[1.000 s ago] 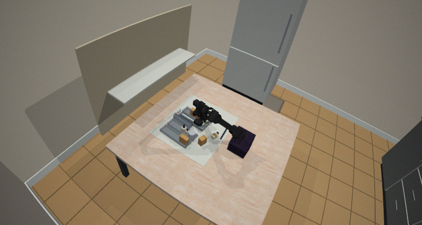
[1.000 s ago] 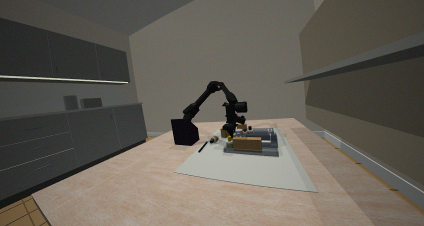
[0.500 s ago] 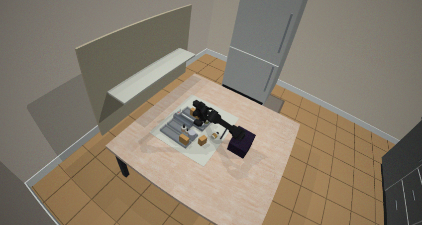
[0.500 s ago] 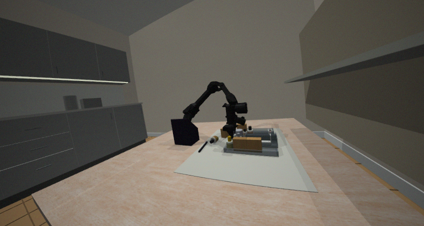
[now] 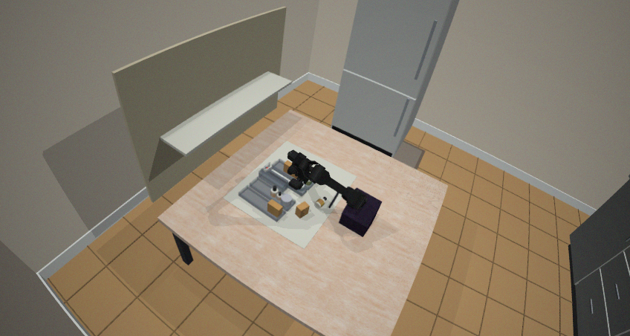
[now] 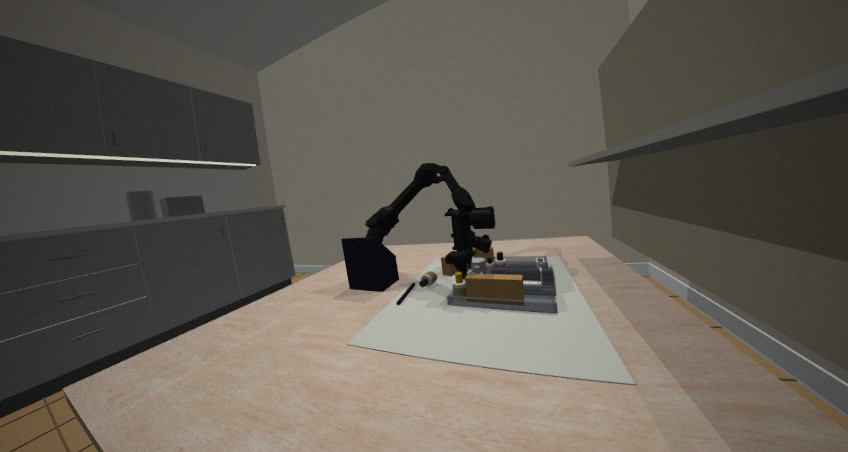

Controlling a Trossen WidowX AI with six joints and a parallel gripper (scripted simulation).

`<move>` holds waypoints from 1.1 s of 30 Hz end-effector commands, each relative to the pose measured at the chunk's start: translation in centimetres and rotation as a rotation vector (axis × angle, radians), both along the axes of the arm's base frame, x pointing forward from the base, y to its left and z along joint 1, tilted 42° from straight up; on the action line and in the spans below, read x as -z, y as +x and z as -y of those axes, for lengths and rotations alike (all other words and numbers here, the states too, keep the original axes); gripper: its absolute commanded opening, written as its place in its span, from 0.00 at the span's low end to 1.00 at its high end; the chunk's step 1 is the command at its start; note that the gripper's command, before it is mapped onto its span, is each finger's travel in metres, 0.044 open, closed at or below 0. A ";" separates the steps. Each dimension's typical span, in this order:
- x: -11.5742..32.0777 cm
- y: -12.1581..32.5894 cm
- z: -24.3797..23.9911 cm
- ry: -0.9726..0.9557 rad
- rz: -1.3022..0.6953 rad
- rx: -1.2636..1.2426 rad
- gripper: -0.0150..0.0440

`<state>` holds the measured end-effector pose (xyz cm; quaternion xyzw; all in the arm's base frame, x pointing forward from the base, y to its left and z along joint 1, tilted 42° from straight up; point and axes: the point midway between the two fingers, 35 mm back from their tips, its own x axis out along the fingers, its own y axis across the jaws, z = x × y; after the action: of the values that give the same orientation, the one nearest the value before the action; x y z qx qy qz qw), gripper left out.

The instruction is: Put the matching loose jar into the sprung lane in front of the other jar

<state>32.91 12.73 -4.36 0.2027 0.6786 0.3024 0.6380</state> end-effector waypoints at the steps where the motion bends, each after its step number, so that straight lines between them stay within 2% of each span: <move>1: 0.0 0.3 -0.2 0.006 0.013 0.003 0.25; 33: 0.7 -0.1 -0.7 0.006 0.013 0.003 0.25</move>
<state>32.63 13.33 -5.10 0.2031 0.6774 0.3019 0.6393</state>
